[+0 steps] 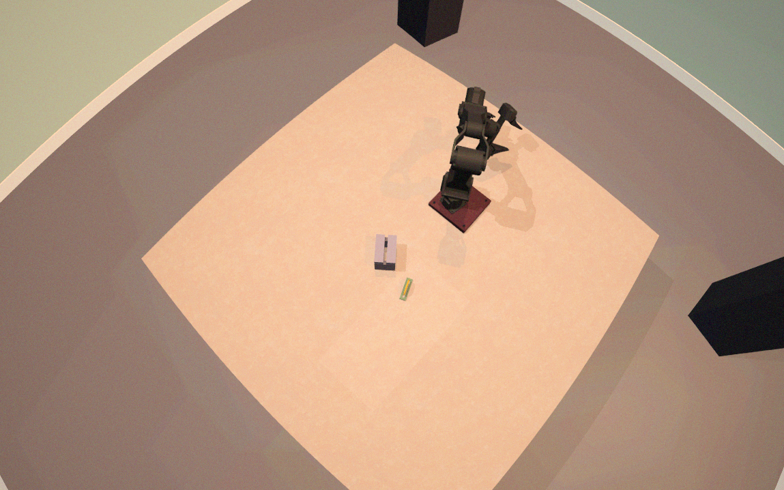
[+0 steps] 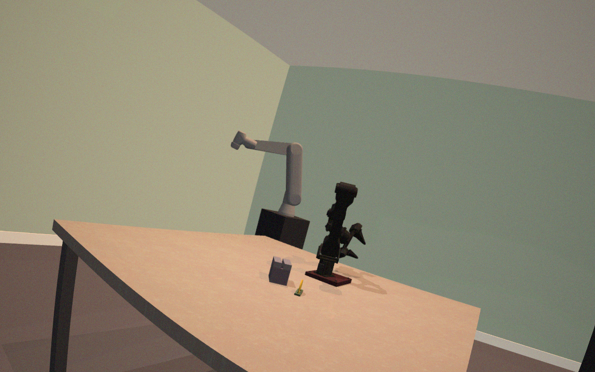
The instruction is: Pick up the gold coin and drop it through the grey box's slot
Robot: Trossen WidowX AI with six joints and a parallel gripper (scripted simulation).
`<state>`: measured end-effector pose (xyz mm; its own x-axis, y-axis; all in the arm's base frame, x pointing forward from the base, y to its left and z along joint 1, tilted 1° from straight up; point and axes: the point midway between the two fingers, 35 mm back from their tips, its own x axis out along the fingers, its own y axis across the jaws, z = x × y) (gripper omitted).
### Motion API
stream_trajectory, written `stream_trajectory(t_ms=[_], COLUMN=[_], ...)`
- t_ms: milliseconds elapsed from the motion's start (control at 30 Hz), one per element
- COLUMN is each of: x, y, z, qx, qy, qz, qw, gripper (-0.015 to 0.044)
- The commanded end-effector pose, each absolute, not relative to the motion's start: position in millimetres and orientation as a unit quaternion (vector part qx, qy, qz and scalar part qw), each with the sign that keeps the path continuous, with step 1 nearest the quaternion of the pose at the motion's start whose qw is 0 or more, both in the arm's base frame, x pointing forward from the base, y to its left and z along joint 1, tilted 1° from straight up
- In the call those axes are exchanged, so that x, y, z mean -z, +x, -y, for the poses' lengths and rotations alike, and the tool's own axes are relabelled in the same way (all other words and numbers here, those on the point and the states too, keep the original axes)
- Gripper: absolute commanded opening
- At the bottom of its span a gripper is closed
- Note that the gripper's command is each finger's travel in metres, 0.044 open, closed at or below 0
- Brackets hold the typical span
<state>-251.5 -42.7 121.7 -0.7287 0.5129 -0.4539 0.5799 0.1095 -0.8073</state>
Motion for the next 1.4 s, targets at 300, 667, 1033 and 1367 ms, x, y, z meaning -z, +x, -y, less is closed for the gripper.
stream_trajectory(t_ms=[300,667,1033,1367], x=[-121,-122,-123,-124], y=[-226,-100,78,221], z=[145,267,287,211], qx=[0.553,0.496,0.361,0.2], qy=[0.261,0.106,-0.016,-0.089], qz=[-0.766,-0.759,-0.727,-0.695], qw=[0.196,0.409,0.584,0.685], gripper=[0.0161,0.0161,0.0161,0.0161])
